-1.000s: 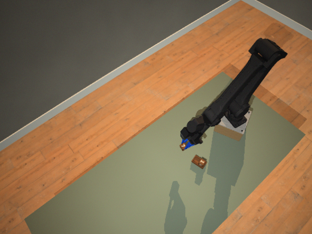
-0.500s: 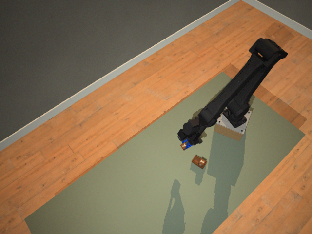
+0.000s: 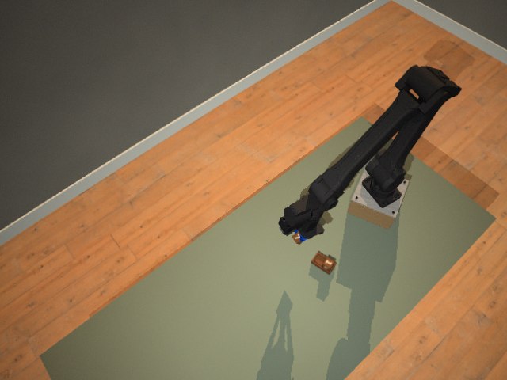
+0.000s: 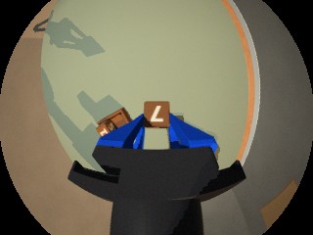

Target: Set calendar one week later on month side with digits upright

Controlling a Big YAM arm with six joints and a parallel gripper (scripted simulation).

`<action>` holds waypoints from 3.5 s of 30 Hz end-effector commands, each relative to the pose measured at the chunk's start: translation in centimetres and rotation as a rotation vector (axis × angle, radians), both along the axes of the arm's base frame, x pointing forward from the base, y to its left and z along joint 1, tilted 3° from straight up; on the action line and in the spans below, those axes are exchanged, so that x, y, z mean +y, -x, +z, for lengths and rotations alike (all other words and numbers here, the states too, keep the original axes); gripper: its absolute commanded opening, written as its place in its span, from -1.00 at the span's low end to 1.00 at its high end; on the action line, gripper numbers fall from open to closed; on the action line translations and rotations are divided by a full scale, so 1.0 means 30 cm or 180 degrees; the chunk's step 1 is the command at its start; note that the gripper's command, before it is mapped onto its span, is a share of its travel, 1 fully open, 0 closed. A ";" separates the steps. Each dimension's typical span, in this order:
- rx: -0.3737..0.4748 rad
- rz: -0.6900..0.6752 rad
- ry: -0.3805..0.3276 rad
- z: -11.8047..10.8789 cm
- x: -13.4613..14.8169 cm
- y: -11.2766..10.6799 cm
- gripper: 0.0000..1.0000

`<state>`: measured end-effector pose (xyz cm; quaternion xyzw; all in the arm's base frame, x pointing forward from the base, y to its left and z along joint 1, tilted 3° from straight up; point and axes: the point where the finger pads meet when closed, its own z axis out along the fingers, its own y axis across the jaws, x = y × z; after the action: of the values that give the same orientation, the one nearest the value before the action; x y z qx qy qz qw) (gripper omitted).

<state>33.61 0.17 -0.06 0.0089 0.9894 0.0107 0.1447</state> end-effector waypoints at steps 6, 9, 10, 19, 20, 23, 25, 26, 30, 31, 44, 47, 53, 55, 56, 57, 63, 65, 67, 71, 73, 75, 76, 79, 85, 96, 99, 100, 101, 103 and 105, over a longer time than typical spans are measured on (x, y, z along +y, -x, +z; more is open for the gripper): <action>0.0433 0.0014 -0.0011 0.043 -0.014 -0.086 -0.47; 0.0651 0.0011 -0.0018 0.044 -0.015 -0.086 -0.47; 0.0684 0.0008 -0.0019 0.044 -0.015 -0.086 -0.47; 0.0877 0.0021 -0.0022 0.040 -0.014 -0.087 -0.47; 0.0968 0.0024 -0.0024 0.038 -0.014 -0.087 -0.47; 0.1277 0.0031 -0.0032 0.035 -0.015 -0.087 -0.47; 0.1444 0.0033 -0.0036 0.034 -0.015 -0.087 -0.47; 0.1499 0.0033 -0.0038 0.034 -0.015 -0.087 -0.47; 0.1507 0.0024 -0.0038 0.055 -0.014 -0.063 -0.47; 0.1530 0.0024 -0.0039 0.050 -0.014 -0.052 -0.47; 0.2389 0.0055 -0.0056 0.023 -0.014 -0.084 -0.47; 0.2345 0.0048 -0.0054 0.054 -0.013 -0.067 -0.47; 0.2586 0.0065 -0.0058 0.020 -0.013 -0.082 -0.47; 0.2781 0.0075 -0.0061 0.017 -0.012 -0.080 -0.47; 0.2888 0.0079 -0.0062 0.015 -0.012 -0.080 -0.47; 0.2992 0.0083 -0.0063 0.015 -0.011 -0.079 -0.47; 0.3247 0.0086 -0.0064 0.013 -0.010 -0.079 -0.47; 0.3186 0.0081 -0.0061 0.053 -0.010 -0.072 -0.47; 0.3145 0.0081 -0.0060 0.058 -0.010 -0.090 -0.47; 0.3200 0.0081 -0.0062 0.031 -0.010 -0.082 -0.47; 0.3215 0.0081 -0.0062 0.027 -0.010 -0.077 -0.47; 0.3215 0.0081 -0.0062 0.027 -0.010 -0.077 -0.47; 0.3216 0.0081 -0.0062 0.027 -0.010 -0.077 -0.47; 0.3217 0.0081 -0.0062 0.024 -0.010 -0.077 -0.47; 0.3233 0.0081 -0.0062 -0.005 -0.010 -0.075 -0.47; 0.3242 0.0082 -0.0060 -0.044 -0.007 -0.066 -0.47; 0.3229 0.0082 -0.0059 -0.047 -0.006 -0.066 -0.47; 0.3253 0.0082 -0.0059 -0.060 -0.005 -0.061 -0.47; 0.3257 0.0083 -0.0058 -0.065 -0.005 -0.060 -0.47; 0.3263 0.0083 -0.0058 -0.076 -0.004 -0.057 -0.47; 0.3268 0.0083 -0.0057 -0.088 -0.002 -0.055 -0.47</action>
<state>34.85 0.16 -2.10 0.0026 0.9312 0.0142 -0.3641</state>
